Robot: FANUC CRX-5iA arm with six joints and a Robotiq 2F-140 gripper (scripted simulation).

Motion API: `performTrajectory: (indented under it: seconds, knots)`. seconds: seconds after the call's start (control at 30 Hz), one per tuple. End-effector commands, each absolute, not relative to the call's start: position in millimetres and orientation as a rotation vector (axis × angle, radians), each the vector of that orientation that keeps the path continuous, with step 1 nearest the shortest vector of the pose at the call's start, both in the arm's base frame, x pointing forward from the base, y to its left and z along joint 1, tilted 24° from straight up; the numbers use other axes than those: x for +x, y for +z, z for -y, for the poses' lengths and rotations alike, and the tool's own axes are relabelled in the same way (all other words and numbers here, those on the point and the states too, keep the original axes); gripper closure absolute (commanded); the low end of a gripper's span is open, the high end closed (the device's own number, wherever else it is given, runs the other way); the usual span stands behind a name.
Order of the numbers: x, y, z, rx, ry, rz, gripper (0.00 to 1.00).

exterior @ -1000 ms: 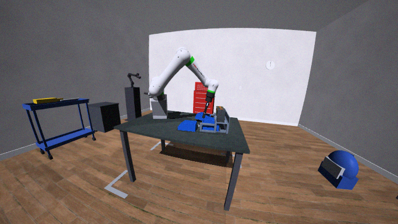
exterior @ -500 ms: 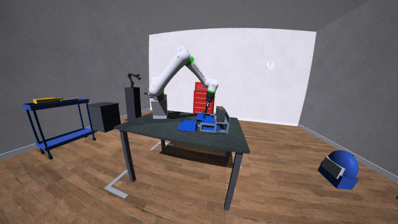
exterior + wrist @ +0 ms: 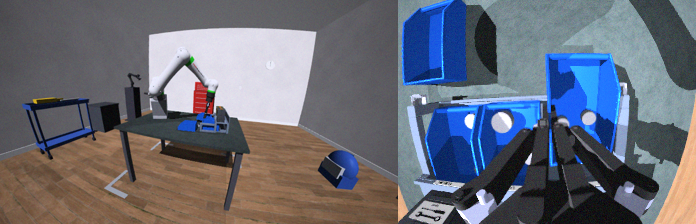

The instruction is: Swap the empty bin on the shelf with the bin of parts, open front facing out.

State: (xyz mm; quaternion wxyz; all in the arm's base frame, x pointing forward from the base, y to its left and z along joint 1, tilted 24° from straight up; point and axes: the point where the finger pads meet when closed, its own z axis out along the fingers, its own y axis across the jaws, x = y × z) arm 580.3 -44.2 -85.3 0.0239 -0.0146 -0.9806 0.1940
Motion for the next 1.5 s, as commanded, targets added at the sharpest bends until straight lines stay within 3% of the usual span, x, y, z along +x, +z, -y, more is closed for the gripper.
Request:
performTrajectory:
  seconds: [0.0,1.47]
  knots:
    - [581.7,-84.5,43.7,-0.044,0.601,3.039,0.9]
    - [586.6,-84.4,43.8,-0.041,0.603,3.048,0.9]
